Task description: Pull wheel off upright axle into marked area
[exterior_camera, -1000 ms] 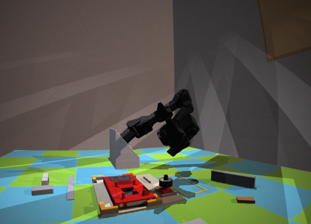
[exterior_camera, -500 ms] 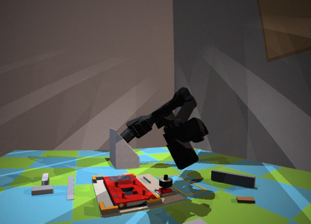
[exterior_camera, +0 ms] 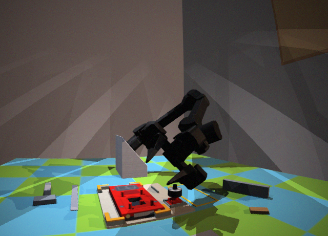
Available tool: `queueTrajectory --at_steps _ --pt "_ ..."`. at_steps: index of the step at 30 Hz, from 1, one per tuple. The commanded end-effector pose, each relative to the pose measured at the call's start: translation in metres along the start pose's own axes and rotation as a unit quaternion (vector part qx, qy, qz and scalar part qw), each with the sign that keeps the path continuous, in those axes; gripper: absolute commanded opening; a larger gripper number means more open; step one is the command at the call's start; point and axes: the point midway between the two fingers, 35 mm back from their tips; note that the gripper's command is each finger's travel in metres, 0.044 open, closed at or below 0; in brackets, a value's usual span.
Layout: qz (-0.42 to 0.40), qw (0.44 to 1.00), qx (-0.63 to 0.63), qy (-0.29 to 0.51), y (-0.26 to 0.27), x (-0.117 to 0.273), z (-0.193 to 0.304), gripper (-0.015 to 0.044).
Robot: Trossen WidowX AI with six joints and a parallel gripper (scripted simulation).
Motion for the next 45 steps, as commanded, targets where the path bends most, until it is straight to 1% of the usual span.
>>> queueTrajectory --at_steps 1,6,9,12,14,16,38,45 --pt "-0.129 0.937 -0.21 0.249 0.01 0.003 0.036 0.03" --pt "-0.162 0.844 -0.338 0.383 0.013 0.03 0.043 0.03" --pt "-0.171 0.767 -0.415 0.458 0.013 0.05 0.041 0.03" --pt "-0.172 0.675 -0.489 0.525 0.012 0.073 0.032 0.03" --pt "-0.172 0.621 -0.526 0.556 0.011 0.084 0.023 0.03" --pt "-0.168 0.589 -0.544 0.574 0.01 0.091 0.019 0.03" --pt "-0.167 0.587 -0.545 0.575 0.01 0.092 0.019 0.03" --pt "-0.167 0.587 -0.545 0.574 0.029 0.084 0.031 0.03"
Point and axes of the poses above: the point midway between the two fingers, 35 mm back from their tips, its own x axis back along the fingers, its own y axis across the jaws, z = x × y, and after that the axes turned 12 degrees about x, right-handed
